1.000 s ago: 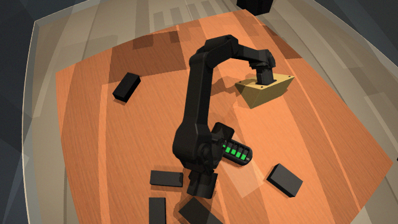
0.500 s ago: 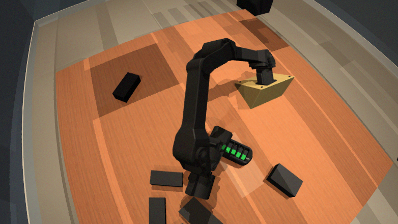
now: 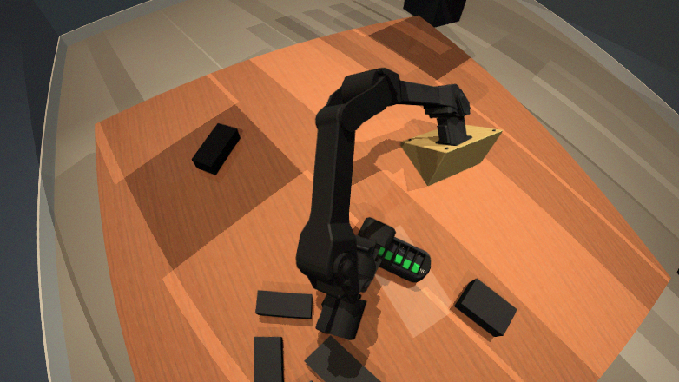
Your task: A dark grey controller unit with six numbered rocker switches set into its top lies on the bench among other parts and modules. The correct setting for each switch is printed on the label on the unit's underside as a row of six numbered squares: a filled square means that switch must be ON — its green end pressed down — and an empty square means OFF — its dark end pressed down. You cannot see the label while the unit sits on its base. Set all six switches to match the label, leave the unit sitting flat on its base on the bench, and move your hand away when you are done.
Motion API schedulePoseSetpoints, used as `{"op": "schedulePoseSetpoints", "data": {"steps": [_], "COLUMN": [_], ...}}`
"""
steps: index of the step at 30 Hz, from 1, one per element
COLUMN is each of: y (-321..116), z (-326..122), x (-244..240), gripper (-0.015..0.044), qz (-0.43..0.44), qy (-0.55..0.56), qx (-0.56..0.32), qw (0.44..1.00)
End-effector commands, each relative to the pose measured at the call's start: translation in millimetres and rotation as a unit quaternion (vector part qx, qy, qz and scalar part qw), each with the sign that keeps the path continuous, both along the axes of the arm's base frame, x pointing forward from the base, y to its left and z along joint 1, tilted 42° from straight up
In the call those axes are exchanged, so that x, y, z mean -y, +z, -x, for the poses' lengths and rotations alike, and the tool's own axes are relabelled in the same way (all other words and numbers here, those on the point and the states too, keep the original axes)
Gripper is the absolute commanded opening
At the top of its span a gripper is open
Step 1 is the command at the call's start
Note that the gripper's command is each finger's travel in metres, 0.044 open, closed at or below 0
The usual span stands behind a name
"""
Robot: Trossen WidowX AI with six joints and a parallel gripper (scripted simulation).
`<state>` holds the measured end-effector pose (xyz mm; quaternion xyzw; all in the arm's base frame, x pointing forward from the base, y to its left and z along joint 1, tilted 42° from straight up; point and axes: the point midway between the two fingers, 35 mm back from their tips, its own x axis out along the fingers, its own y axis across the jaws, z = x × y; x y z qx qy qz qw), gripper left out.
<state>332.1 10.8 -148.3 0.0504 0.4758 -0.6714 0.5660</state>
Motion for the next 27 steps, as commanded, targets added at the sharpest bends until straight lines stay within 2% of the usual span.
{"op": "schedulePoseSetpoints", "data": {"steps": [1,27], "y": [0.2,3.9], "z": [3.0,11.9], "x": [1.7,4.7], "gripper": [0.0000,0.0000], "qz": [0.001,0.002], "qy": [0.003,0.003], "qx": [-0.004,-0.004], "qw": [1.000,1.000]}}
